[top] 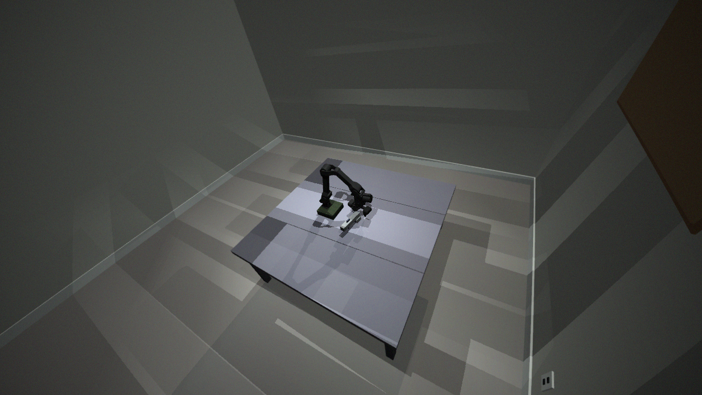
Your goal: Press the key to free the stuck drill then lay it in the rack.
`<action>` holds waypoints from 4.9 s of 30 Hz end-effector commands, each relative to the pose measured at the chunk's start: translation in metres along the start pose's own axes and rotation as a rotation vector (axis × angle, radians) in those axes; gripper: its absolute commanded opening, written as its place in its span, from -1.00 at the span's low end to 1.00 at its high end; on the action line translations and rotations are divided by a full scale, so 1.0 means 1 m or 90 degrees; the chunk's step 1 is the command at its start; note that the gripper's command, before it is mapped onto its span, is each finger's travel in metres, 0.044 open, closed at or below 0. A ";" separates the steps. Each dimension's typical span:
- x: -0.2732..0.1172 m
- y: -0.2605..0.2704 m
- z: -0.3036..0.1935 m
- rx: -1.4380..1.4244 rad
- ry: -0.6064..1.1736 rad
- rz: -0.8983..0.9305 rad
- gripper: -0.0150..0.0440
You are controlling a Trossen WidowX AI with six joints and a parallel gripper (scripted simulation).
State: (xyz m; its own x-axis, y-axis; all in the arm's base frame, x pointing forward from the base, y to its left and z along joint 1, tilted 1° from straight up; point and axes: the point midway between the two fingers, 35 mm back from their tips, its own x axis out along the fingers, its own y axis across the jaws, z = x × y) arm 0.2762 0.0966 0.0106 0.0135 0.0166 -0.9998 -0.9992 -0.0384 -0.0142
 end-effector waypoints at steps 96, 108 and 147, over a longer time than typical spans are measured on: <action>0.006 0.001 0.026 -0.003 -0.002 0.004 1.00; 0.006 -0.001 0.026 0.000 -0.001 0.002 0.20; 0.003 0.001 0.032 -0.003 -0.002 0.004 -0.49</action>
State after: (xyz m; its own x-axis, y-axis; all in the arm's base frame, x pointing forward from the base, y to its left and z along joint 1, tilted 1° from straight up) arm 0.2733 0.1251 0.0080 0.0079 0.0176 -0.9998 -0.9989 -0.0456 -0.0087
